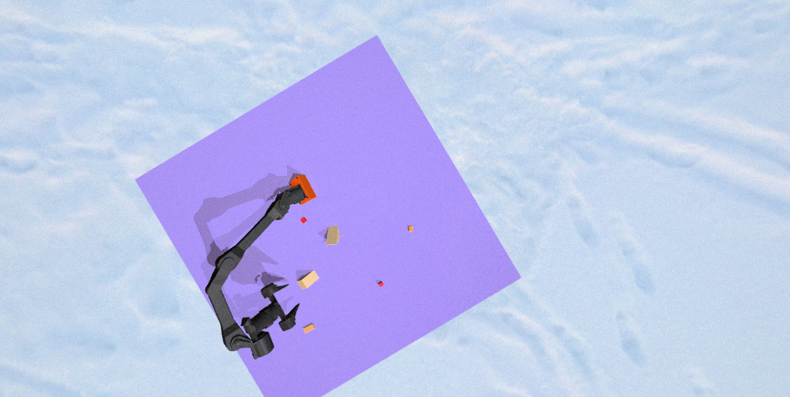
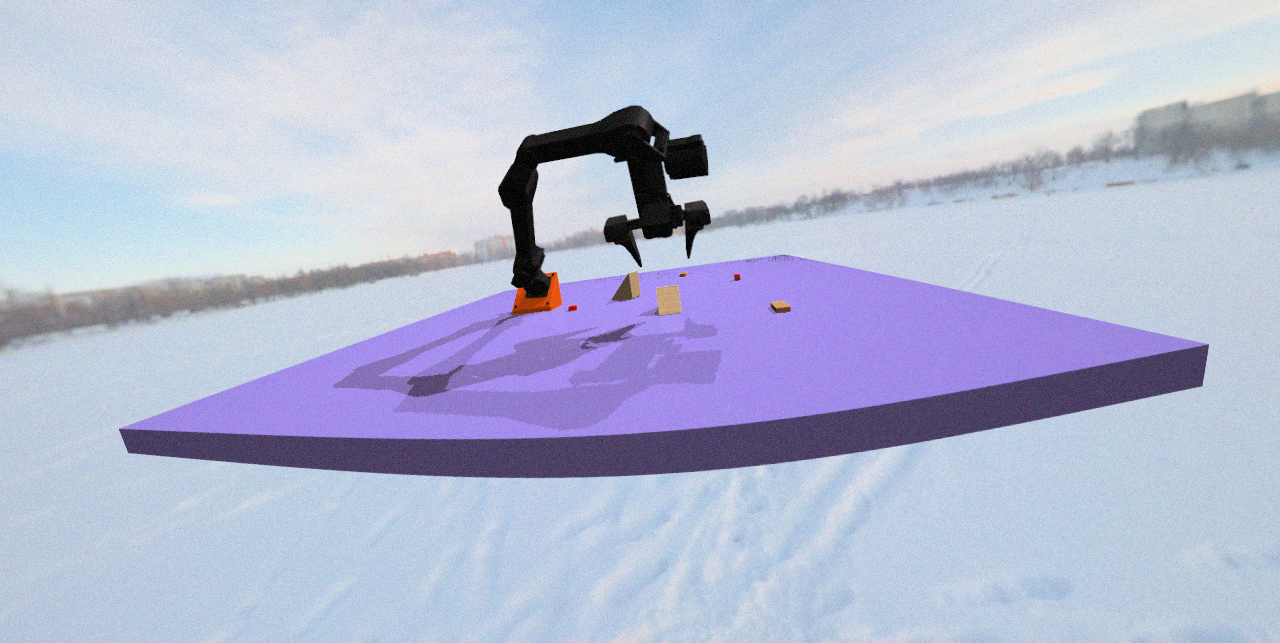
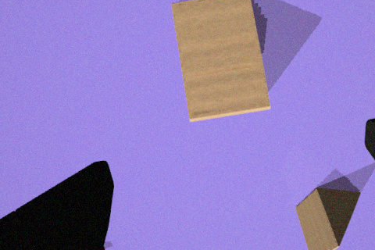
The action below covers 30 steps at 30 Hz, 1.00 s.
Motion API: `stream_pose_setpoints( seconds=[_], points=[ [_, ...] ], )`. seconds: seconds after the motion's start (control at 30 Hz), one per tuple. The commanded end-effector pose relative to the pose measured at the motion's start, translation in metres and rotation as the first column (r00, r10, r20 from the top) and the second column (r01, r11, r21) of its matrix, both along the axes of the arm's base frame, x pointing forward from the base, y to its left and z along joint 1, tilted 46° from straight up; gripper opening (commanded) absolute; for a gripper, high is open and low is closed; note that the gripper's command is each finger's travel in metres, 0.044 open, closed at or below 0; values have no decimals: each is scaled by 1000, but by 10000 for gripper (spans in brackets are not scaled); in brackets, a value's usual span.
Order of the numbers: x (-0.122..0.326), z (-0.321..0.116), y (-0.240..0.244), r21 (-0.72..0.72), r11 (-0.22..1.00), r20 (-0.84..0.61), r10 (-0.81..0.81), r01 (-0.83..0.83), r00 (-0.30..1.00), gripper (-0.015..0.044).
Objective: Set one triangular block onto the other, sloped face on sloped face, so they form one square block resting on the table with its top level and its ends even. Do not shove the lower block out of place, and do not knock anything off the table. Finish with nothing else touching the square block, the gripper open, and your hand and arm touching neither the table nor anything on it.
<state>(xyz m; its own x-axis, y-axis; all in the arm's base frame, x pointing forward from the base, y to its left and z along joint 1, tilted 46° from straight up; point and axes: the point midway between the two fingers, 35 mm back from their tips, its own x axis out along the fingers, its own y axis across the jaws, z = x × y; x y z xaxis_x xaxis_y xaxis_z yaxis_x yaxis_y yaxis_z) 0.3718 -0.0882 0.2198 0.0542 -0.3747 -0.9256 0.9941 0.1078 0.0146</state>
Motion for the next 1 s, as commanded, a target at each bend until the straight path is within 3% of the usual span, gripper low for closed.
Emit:
stream_pose_setpoints(
  seconds=[0.0,0.4,0.97],
  points=[
    [2,-17,-10,-16,1000,-17,4,-4,1000,440],
    [1,-86,-40,-32,999,-58,5,-7,998,440],
    [0,-87,-40,-32,999,-59,5,-7,998,440]
  ],
)
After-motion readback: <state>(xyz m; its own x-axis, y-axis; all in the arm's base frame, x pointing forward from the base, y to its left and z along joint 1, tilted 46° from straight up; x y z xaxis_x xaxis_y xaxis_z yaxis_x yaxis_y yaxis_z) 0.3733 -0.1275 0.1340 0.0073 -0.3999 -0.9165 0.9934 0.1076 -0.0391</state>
